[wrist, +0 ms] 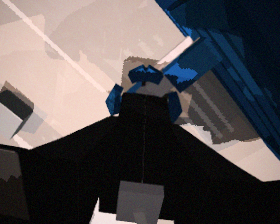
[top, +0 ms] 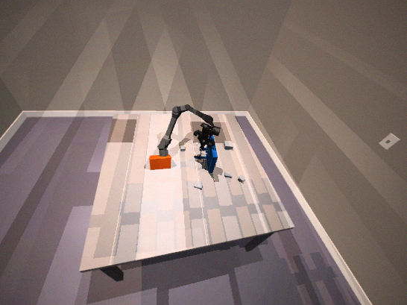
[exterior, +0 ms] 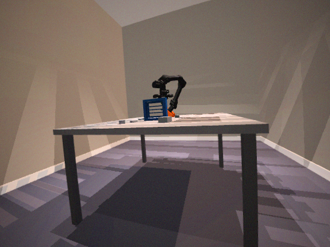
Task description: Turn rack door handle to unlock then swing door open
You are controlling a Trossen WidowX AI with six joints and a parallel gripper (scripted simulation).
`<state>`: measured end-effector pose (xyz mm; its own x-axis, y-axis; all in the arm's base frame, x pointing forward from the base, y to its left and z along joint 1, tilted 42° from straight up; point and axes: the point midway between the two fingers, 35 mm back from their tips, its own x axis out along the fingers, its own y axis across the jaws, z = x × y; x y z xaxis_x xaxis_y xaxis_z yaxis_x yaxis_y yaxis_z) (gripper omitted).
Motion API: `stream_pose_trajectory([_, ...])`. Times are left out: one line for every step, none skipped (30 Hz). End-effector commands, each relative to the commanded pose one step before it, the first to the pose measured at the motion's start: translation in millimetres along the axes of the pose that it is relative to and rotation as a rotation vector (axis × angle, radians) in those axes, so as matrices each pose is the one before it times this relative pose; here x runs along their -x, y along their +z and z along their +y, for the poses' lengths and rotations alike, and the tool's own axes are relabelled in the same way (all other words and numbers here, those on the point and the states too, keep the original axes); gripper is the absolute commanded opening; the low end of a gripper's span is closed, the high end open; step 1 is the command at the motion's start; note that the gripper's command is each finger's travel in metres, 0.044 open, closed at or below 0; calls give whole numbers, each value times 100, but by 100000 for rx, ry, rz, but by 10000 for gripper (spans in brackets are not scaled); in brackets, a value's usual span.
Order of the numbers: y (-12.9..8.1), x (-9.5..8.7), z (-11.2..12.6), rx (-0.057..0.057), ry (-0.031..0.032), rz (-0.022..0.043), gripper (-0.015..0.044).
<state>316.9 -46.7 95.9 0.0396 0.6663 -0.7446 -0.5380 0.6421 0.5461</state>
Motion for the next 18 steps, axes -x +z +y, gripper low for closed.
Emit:
stream_pose_trajectory([-64, -78, 11, 15638, 179, 177, 20])
stream_pose_trajectory([0, -1, -1, 4930, -1, 0, 20])
stream_pose_trajectory([0, -1, -1, 4928, -1, 0, 20])
stream_pose_trajectory([0, -1, -1, 4930, -1, 0, 20])
stream_pose_trajectory([0, -1, -1, 4930, -1, 0, 20])
stream_pose_trajectory([0, -1, 0, 4930, -1, 0, 20])
stream_pose_trajectory([0, -1, 0, 4930, -1, 0, 20])
stream_pose_trajectory([0, -1, 0, 4930, -1, 0, 20])
stream_pose_trajectory([0, -1, 0, 4930, -1, 0, 20])
stream_pose_trajectory([0, -1, 0, 4930, -1, 0, 20])
stream_pose_trajectory([0, -1, 0, 4930, -1, 0, 20])
stream_pose_trajectory([0, -1, 0, 4929, 0, 0, 20])
stream_pose_trajectory([0, 1, 0, 4923, 1, 1, 20])
stream_pose_trajectory([0, 1, 1, 4924, 1, 1, 20])
stream_pose_trajectory([0, 1, 1, 4924, 1, 1, 20])
stream_pose_trajectory([0, 1, 1, 4924, 1, 1, 20])
stream_pose_trajectory([0, 1, 1, 4924, 1, 1, 20])
stream_pose_trajectory([1, 1, 1, 4924, 3, -2, 20])
